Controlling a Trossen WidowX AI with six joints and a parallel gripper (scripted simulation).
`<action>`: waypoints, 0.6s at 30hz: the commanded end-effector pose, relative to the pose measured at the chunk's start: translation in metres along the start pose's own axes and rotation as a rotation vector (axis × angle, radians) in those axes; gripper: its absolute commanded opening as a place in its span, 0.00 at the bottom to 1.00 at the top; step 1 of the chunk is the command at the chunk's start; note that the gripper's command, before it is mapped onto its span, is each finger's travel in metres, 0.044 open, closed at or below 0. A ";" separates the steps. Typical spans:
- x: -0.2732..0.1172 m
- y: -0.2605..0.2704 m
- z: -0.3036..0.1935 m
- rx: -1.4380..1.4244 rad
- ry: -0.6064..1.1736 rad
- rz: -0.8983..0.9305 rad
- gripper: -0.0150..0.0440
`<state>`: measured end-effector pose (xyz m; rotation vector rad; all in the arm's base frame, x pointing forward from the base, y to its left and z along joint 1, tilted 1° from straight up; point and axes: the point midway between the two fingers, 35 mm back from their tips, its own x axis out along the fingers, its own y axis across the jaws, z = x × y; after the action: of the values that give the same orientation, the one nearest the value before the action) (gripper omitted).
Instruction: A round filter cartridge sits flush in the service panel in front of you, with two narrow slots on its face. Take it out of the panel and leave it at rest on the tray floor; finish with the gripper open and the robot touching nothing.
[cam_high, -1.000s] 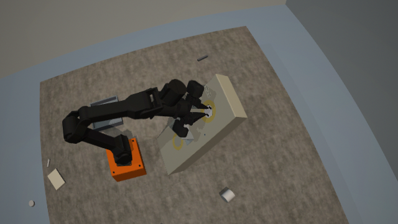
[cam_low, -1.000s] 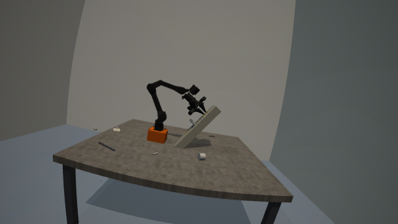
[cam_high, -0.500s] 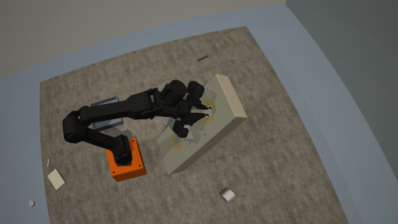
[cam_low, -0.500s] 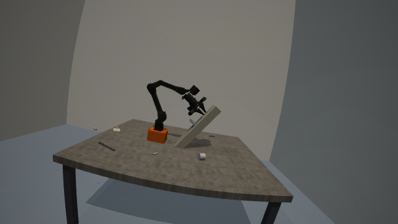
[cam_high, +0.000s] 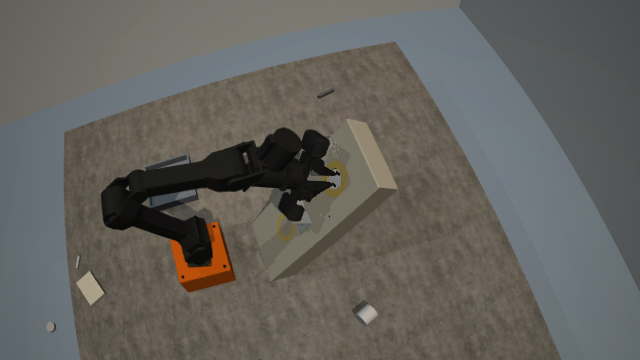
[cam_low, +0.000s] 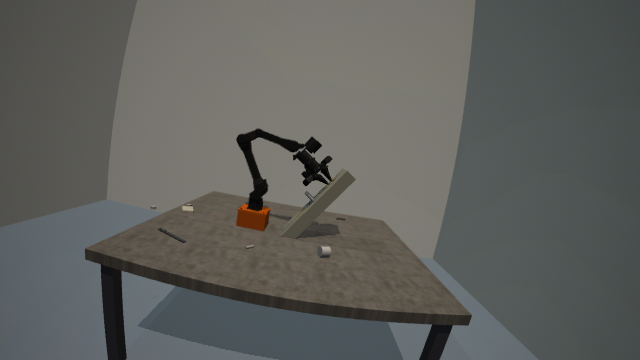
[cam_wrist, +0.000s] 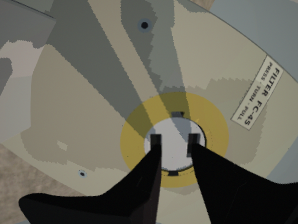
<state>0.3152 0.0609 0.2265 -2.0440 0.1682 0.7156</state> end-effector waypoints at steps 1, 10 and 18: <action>0.002 0.000 0.000 -0.004 0.003 0.000 0.43; 0.002 0.000 0.000 -0.004 0.003 0.000 0.43; 0.004 0.000 0.000 -0.004 0.003 0.000 0.43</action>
<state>0.3168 0.0613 0.2254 -2.0443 0.1672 0.7146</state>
